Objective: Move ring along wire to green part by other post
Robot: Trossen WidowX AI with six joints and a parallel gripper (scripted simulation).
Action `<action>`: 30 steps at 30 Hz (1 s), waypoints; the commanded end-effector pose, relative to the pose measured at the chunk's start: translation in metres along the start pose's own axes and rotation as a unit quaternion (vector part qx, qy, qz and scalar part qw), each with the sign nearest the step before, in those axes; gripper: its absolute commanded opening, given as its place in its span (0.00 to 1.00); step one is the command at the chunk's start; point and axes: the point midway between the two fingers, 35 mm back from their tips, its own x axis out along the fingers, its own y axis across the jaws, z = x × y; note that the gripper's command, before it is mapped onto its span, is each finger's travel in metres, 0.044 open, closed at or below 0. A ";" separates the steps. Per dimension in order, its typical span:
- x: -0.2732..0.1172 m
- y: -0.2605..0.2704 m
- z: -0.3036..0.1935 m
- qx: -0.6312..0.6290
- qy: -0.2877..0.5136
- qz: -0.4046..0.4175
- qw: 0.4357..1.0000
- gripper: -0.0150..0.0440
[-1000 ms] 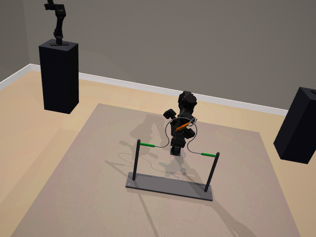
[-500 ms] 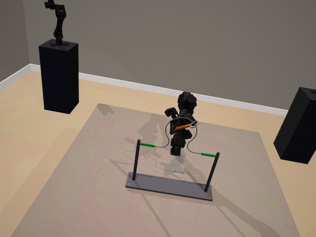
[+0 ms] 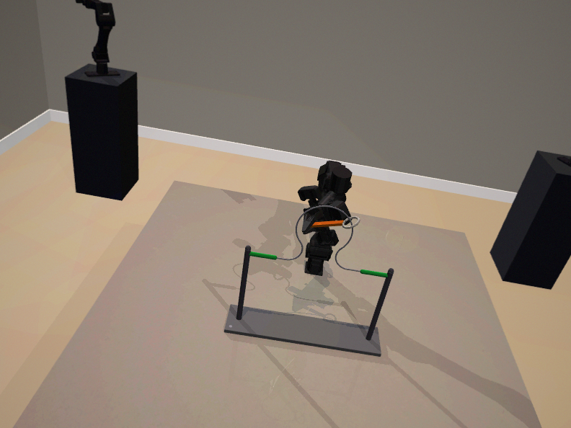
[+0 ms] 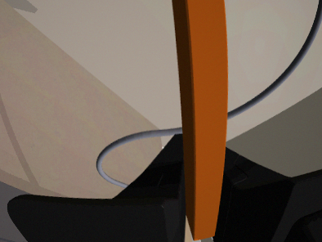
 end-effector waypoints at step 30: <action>-0.001 -0.020 0.003 -0.194 -0.025 -0.106 0.975 0.00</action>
